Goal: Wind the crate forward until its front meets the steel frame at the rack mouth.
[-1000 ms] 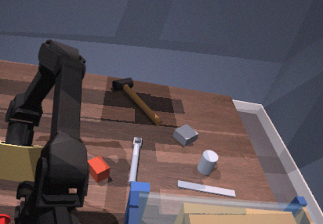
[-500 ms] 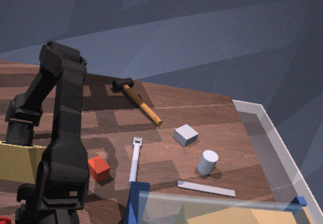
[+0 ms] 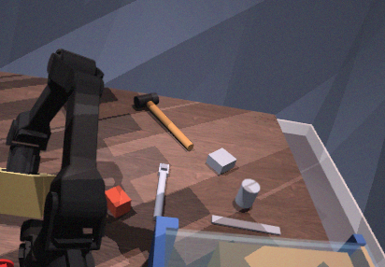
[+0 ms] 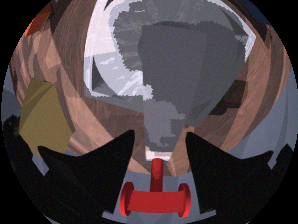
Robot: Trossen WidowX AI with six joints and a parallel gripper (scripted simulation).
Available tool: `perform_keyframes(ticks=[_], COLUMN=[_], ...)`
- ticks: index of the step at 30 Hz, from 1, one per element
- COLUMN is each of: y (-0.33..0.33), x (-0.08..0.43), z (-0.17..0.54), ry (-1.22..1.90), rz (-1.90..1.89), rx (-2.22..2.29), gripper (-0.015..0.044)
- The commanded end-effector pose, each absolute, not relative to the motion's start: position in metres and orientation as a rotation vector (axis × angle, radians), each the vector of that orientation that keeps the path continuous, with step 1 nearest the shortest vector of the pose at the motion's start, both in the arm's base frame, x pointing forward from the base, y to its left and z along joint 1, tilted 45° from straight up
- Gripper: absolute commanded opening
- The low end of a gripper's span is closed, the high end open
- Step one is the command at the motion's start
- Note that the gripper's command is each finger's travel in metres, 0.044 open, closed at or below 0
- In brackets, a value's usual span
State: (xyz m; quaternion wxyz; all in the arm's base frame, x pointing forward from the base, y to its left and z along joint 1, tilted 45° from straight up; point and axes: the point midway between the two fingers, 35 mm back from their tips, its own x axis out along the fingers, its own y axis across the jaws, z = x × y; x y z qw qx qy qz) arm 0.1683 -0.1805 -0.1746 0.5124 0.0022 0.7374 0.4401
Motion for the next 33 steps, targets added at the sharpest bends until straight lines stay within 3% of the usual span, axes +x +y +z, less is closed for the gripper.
perform_keyframes(ticks=[1, 5, 11, 20, 28, 33], y=[-0.181, -0.181, -0.191, -0.268, -0.269, -0.269], x=[0.168, 0.168, 0.173, 0.183, 0.181, 0.181], z=[-0.174, -0.174, -0.166, -0.081, -0.082, -0.082], ry=[1.774, 1.774, 1.733, 1.412, 1.425, 1.425], rz=[1.058, 1.058, 1.053, 0.970, 0.955, 0.955], rx=[0.005, 0.005, 0.035, 0.199, 0.197, 0.197], gripper=[0.0341, 0.0440, 0.0440, 0.0440, 0.0440, 0.0309])
